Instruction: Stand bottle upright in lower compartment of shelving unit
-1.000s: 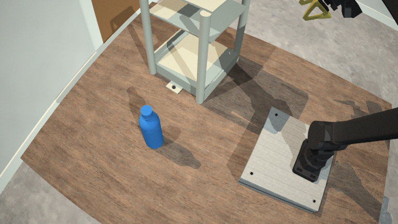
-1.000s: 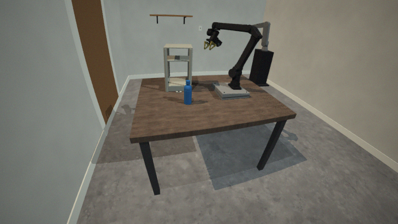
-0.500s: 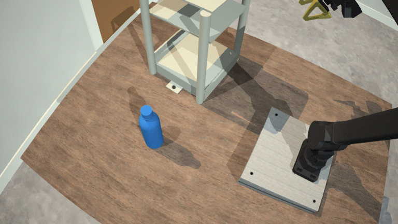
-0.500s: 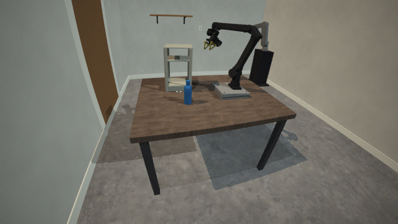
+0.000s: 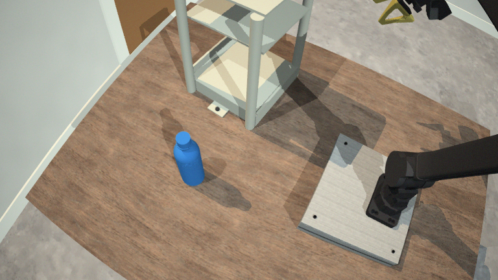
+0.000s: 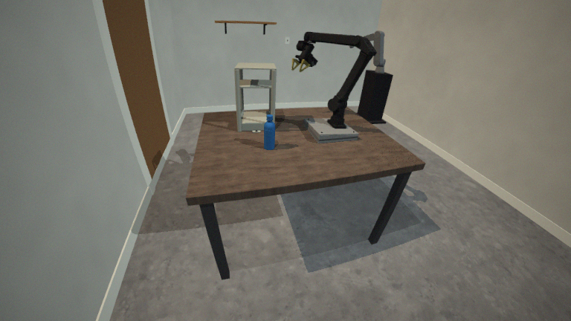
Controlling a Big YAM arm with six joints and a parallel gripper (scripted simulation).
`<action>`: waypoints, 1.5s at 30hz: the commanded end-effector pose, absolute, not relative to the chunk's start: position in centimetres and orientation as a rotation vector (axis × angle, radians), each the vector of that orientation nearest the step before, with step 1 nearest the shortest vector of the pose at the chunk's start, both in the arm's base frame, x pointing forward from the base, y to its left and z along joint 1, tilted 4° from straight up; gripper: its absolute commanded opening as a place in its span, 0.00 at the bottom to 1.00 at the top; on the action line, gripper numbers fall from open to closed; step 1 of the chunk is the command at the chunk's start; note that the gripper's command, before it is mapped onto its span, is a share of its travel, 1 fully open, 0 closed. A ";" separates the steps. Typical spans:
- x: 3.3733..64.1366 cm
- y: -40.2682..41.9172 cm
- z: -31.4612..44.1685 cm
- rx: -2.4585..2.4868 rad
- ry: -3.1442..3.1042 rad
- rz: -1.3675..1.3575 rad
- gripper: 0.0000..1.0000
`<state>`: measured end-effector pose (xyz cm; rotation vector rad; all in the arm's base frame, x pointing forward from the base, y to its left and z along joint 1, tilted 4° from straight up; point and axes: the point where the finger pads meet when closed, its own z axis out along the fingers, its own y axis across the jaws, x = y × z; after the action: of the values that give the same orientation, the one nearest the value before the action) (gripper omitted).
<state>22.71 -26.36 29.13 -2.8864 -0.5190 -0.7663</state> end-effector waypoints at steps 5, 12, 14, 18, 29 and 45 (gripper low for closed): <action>24.2 -28.5 32.6 -2.971 -0.697 -0.848 0.91; 24.8 -29.5 33.3 -3.002 -0.838 -0.882 0.91; 25.1 -29.9 33.6 -3.011 -0.886 -0.892 0.91; 25.2 -30.3 33.9 -3.022 -0.935 -0.902 0.91; 26.7 -32.8 36.0 -3.071 -1.292 -0.951 0.91; 28.9 -36.5 40.5 -3.077 -1.945 -0.938 0.91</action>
<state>27.31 -34.87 35.54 -3.0740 -1.6418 -0.9247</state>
